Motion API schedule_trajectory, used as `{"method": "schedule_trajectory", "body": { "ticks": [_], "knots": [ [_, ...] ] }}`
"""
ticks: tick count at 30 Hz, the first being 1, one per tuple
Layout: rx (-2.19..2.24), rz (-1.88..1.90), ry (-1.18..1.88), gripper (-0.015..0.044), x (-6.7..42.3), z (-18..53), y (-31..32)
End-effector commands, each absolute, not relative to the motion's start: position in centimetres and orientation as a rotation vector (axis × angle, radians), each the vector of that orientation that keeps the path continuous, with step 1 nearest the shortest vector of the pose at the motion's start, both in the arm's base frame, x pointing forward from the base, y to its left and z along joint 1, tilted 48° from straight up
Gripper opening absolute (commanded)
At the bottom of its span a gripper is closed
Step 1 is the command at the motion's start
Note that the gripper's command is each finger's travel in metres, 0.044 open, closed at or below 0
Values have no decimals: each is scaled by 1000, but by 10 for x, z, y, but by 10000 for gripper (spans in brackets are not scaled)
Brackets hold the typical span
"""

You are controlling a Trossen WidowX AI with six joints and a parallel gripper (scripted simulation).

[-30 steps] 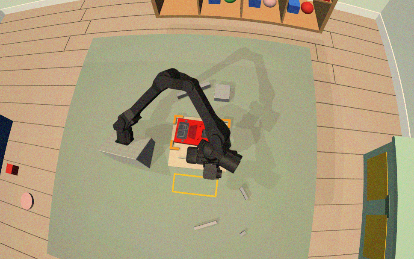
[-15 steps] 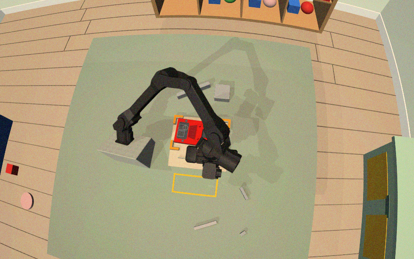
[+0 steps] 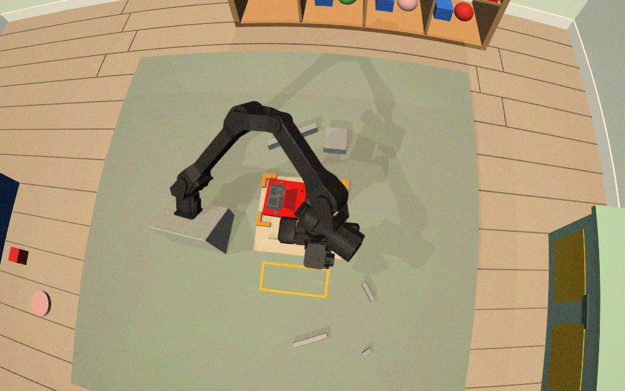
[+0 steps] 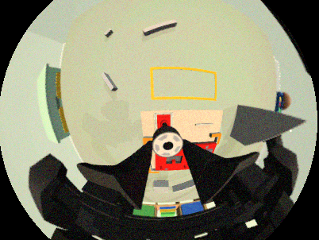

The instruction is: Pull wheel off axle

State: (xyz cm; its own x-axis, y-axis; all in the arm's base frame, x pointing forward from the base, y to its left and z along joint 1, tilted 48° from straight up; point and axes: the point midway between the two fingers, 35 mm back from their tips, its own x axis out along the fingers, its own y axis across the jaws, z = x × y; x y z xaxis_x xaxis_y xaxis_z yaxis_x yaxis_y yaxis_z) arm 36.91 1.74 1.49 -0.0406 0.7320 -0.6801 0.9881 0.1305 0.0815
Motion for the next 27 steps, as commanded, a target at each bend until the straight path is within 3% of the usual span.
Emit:
{"method": "schedule_trajectory", "body": {
  "ticks": [1,17,27],
  "knots": [
    [1648,-570,1837,0,366,7,14],
    [1638,-569,1832,0,324,-57,-61],
    [1639,-567,1833,0,321,-72,-51]
  ]
}}
